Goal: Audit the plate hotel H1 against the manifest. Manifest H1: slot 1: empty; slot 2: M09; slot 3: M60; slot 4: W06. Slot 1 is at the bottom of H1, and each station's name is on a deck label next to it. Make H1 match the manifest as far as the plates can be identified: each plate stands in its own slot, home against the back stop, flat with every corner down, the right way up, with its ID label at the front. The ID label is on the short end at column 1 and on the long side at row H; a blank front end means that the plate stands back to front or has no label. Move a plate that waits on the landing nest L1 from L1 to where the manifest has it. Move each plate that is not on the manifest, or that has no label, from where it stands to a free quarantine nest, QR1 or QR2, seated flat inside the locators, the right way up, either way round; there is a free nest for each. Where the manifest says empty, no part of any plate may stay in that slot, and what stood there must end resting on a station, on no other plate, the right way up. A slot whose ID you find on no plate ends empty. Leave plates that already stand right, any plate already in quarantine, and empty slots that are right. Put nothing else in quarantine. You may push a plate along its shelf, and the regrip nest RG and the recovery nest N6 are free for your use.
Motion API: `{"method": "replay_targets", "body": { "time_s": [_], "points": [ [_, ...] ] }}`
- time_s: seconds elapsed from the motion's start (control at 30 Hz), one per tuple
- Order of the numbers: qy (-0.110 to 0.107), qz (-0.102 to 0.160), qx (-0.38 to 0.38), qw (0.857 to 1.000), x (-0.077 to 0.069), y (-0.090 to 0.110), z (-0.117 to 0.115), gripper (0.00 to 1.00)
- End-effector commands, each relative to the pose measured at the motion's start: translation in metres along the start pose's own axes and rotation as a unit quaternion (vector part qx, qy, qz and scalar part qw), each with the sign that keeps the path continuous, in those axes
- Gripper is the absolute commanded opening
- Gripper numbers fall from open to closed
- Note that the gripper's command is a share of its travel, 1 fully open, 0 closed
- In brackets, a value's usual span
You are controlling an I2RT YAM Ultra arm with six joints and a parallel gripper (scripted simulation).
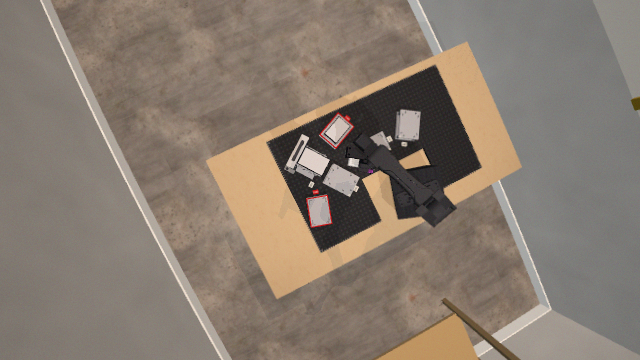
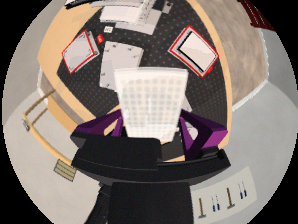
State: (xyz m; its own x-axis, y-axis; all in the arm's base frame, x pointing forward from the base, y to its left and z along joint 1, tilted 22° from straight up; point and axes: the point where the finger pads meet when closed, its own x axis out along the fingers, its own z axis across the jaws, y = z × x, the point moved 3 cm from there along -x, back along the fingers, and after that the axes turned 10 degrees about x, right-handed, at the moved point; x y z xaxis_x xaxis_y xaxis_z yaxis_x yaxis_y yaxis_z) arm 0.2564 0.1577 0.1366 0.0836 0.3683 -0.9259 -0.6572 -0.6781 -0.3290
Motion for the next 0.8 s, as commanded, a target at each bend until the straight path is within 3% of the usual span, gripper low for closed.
{"method": "replay_targets", "body": {
  "time_s": [0.0, 0.27, 0.53, 0.77],
  "points": [
    [0.002, -0.001, 0.046, 0.999, -0.003, -0.002, 0.004, 0.86],
    [0.002, -0.001, 0.046, 0.999, -0.003, -0.011, 0.025, 0.86],
    [0.001, -0.002, 0.139, 0.99, -0.003, -0.016, 0.051, 0.86],
    [0.001, -0.002, 0.163, 0.987, -0.003, -0.02, 0.068, 0.86]
  ]
}}
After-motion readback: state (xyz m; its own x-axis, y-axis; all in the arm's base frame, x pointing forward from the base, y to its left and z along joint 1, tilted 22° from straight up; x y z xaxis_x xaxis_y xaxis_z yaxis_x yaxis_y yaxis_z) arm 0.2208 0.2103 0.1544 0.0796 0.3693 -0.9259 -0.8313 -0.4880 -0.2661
